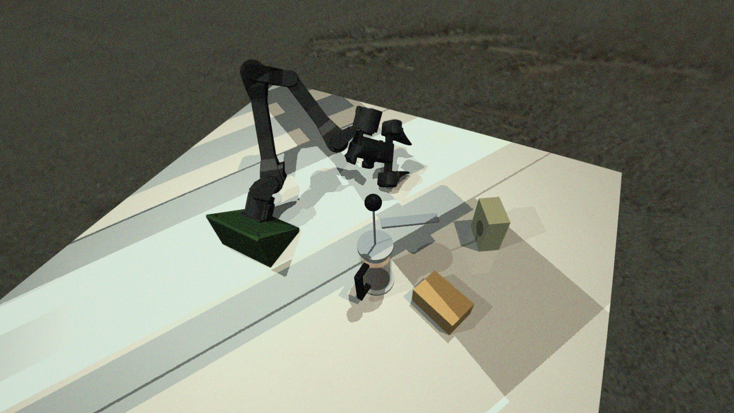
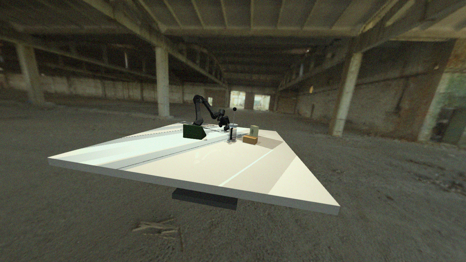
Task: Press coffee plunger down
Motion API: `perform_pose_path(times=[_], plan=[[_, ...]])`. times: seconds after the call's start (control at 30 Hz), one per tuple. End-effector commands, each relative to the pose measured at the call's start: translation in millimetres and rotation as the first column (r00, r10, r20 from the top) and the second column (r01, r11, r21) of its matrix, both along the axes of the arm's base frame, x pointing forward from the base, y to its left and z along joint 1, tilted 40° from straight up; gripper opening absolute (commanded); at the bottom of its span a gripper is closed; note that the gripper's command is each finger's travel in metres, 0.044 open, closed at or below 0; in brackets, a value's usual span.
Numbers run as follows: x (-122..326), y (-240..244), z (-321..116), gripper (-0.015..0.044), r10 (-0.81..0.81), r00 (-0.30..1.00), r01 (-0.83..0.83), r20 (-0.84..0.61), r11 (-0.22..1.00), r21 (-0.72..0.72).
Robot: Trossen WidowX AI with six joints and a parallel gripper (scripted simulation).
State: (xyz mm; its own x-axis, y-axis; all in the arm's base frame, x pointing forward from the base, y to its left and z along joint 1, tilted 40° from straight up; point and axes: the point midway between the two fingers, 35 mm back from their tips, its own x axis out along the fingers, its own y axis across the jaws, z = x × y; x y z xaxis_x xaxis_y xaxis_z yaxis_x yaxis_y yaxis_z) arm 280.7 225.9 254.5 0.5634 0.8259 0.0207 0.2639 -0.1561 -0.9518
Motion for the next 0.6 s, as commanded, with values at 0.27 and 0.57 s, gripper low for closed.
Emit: perform_pose_path(times=[0.27, 0.57], plan=[[61, -72, -11, 0.0440, -0.154, 0.902, 0.206, -0.404, 0.975, 0.089], [102, -213, -20, 0.0440, -0.149, 0.461, 0.627, -0.875, 0.753, 0.201]])
